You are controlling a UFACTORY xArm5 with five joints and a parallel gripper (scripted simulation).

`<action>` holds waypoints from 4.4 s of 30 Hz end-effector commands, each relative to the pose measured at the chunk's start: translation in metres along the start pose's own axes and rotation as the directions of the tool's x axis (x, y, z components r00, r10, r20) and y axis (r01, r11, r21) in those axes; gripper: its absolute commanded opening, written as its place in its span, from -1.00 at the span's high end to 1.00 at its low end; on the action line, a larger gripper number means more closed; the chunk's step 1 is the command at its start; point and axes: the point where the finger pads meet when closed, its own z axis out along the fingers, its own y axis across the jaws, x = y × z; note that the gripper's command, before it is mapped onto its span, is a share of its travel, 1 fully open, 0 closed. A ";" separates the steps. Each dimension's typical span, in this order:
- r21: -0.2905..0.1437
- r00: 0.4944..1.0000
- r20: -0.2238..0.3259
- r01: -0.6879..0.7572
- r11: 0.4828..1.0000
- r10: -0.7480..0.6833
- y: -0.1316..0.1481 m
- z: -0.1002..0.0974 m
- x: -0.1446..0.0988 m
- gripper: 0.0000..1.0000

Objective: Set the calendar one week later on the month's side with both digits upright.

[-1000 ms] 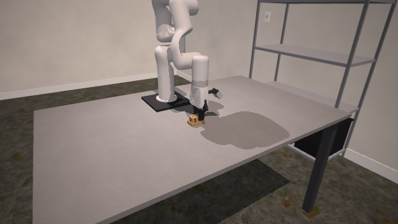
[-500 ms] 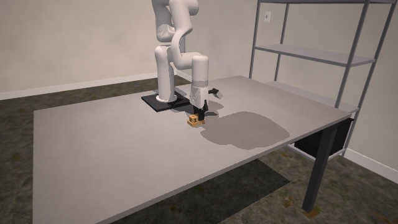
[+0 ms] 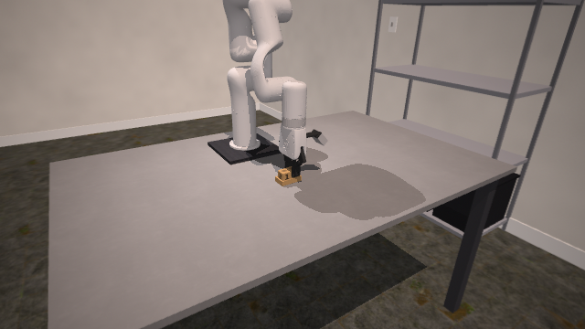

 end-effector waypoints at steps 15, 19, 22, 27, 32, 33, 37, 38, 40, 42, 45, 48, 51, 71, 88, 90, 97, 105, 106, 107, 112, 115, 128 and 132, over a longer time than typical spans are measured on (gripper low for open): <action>-0.003 1.000 0.000 0.000 1.000 0.000 0.001 -0.065 0.000 0.43; -0.003 1.000 0.000 0.000 1.000 0.000 0.001 -0.084 0.000 0.43; -0.003 1.000 0.000 0.000 1.000 0.000 0.001 -0.096 0.000 0.43; -0.003 1.000 0.000 0.000 1.000 0.000 0.001 -0.100 0.000 0.43; -0.003 1.000 0.000 0.000 1.000 0.000 0.001 -0.100 0.000 0.43; -0.003 1.000 0.000 0.000 1.000 0.000 0.001 -0.100 0.000 0.43; -0.003 1.000 0.000 0.008 1.000 -0.008 0.002 -0.100 0.000 0.43; -0.003 1.000 0.000 0.019 1.000 -0.019 0.003 -0.100 0.000 0.43; -0.003 0.998 0.000 0.059 0.998 -0.059 0.005 -0.100 -0.001 0.43; -0.003 0.992 0.000 0.126 0.992 -0.126 0.010 -0.100 -0.001 0.43; -0.003 0.975 0.001 0.221 0.975 -0.221 0.016 -0.101 -0.002 0.43; -0.003 0.949 0.001 0.315 0.949 -0.315 0.023 -0.101 -0.003 0.43; -0.003 0.941 0.001 0.338 0.941 -0.338 0.024 -0.101 -0.003 0.43; -0.002 0.591 0.003 0.807 0.591 -0.807 0.065 -0.099 -0.009 0.43; -0.001 0.167 0.003 0.986 0.167 -0.986 0.096 -0.093 -0.015 0.43; 0.000 0.121 0.003 0.993 0.121 -0.993 0.099 -0.092 -0.015 0.43; 0.000 0.032 0.003 0.999 0.032 -0.999 0.104 -0.091 -0.016 0.43; 0.000 0.032 0.003 0.999 0.032 -0.999 0.104 -0.091 -0.016 0.43; 0.000 0.032 0.003 0.999 0.032 -0.999 0.104 -0.091 -0.016 0.43; 0.000 0.032 0.003 0.999 0.032 -0.999 0.104 -0.091 -0.016 0.43; 0.000 0.032 0.003 0.999 0.032 -0.999 0.104 -0.090 -0.016 0.43; 0.000 0.032 0.003 0.999 0.032 -0.999 0.105 -0.086 -0.017 0.43; 0.000 0.032 0.003 0.999 0.032 -0.999 0.105 -0.044 -0.017 0.43; 0.000 0.032 0.003 0.999 0.032 -0.999 0.105 -0.025 -0.017 0.43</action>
